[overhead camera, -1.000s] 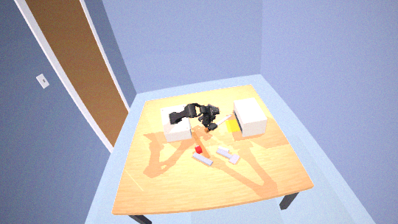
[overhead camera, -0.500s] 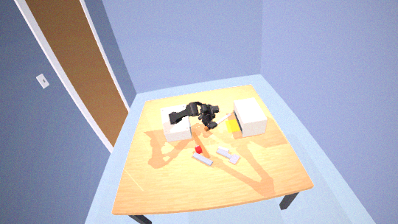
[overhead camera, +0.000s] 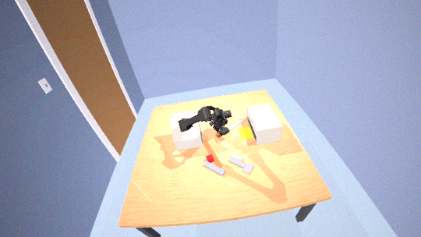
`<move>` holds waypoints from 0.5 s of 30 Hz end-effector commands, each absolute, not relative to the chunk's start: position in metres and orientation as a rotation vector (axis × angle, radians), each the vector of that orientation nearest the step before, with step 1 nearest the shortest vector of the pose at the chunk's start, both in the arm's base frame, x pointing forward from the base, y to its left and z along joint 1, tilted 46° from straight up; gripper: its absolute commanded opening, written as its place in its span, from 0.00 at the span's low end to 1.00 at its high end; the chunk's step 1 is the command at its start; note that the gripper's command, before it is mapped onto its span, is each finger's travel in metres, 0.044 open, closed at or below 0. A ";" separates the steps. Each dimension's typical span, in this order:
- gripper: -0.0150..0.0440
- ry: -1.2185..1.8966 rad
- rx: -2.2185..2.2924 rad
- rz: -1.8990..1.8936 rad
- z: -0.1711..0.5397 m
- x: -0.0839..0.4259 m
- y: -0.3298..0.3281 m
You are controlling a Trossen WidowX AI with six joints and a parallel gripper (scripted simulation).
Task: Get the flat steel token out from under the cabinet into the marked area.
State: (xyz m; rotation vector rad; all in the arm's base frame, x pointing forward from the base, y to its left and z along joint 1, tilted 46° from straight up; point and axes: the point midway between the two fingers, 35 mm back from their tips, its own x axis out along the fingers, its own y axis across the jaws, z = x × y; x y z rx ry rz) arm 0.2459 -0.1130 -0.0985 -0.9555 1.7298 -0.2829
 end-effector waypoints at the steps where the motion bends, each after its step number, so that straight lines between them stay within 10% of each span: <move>1: 0.25 1.725 -0.958 -0.278 -0.102 0.249 -0.108; 15: 0.25 1.724 -0.957 -0.278 -0.113 0.249 -0.097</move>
